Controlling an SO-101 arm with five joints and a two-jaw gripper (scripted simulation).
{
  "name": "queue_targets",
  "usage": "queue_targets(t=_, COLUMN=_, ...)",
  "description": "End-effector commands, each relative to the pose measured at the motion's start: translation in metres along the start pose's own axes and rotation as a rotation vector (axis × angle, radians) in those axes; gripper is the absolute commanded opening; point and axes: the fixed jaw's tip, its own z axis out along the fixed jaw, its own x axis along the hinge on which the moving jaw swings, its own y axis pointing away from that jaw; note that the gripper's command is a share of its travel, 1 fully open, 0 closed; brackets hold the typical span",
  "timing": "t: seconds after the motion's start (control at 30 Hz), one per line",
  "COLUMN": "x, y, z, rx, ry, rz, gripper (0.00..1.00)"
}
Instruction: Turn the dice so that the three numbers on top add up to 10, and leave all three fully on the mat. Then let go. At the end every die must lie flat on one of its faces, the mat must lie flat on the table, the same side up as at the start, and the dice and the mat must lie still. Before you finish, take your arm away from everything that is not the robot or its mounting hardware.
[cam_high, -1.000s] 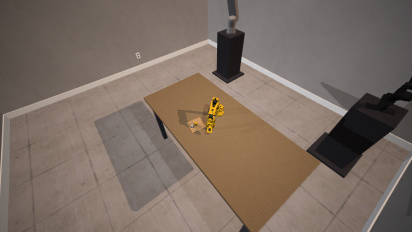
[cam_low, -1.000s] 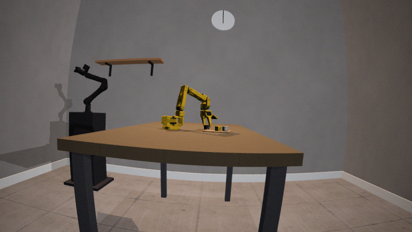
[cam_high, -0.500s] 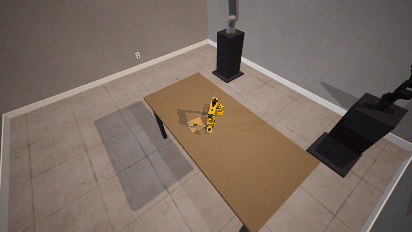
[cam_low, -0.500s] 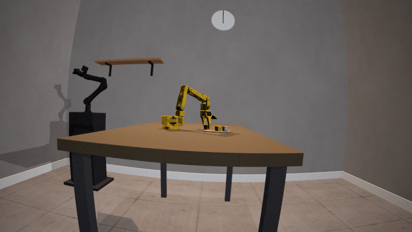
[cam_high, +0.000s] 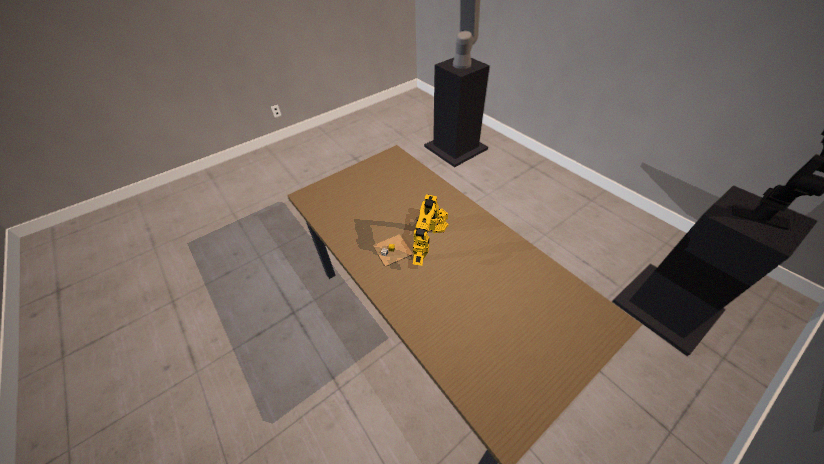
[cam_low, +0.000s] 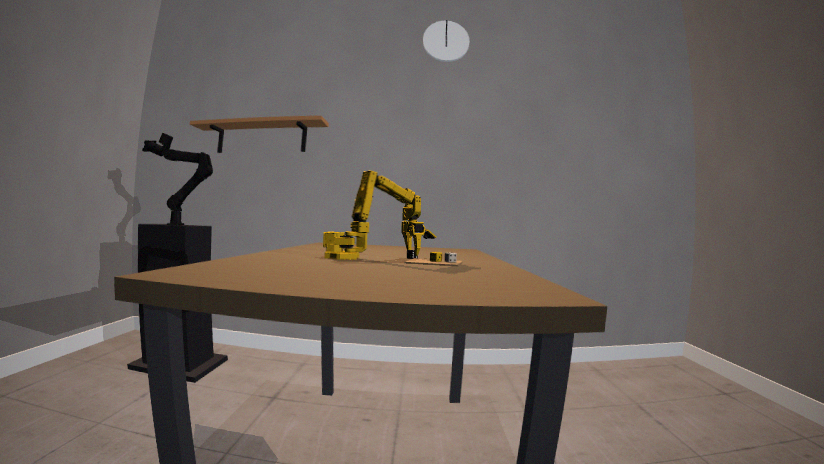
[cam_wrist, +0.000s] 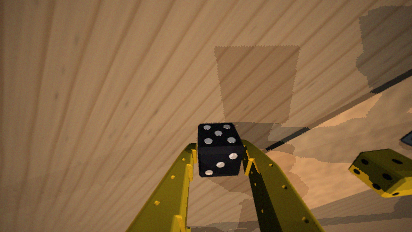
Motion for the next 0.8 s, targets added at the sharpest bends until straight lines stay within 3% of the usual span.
queue_targets(t=0.0, x=-0.0044, y=-0.0031, z=-0.0045, rx=0.003, ry=-0.033, rz=0.0, gripper=0.14)
queue_targets(t=0.5, x=-0.0044, y=-0.004, z=-0.0045, rx=0.003, ry=-0.033, rz=0.0, gripper=0.12)
queue_targets(t=0.77, x=-0.0044, y=-0.004, z=-0.0045, rx=0.003, ry=-0.033, rz=0.0, gripper=0.02)
